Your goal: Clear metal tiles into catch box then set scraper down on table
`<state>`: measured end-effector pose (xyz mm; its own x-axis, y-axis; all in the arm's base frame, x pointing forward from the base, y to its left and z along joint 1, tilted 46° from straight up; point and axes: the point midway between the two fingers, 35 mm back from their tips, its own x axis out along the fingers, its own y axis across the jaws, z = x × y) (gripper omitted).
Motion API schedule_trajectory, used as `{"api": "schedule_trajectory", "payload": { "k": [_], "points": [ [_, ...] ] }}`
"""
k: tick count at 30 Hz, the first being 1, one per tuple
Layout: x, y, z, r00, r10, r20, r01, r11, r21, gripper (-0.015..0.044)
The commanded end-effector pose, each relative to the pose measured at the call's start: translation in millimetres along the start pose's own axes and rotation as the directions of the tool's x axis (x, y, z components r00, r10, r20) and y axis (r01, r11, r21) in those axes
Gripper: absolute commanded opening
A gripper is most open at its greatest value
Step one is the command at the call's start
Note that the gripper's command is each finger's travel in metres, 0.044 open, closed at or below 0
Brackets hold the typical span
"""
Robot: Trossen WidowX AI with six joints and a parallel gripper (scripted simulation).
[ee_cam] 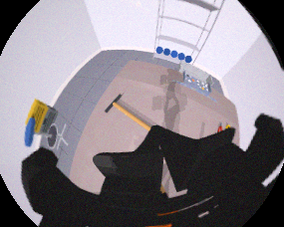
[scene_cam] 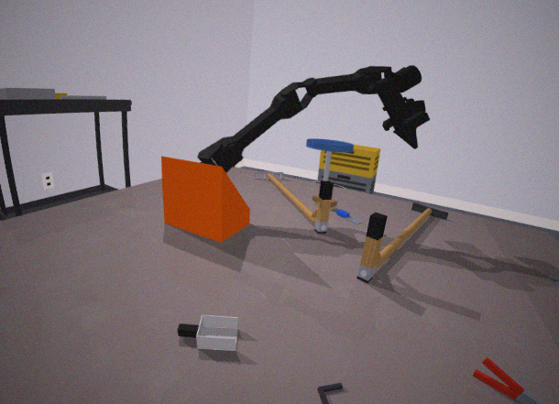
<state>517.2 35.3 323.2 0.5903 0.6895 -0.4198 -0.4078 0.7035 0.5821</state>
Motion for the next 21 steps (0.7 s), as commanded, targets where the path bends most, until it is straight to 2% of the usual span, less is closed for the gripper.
{"api": "schedule_trajectory", "payload": {
  "k": [1, 21],
  "points": [
    [9, -10, -9, 0.999, 0.006, -0.031, -0.005, 1.000, 0.015, 0.0000],
    [35, -41, -48, 0.987, 0.039, -0.159, -0.026, 0.997, 0.079, 0.0000]
  ]
}}
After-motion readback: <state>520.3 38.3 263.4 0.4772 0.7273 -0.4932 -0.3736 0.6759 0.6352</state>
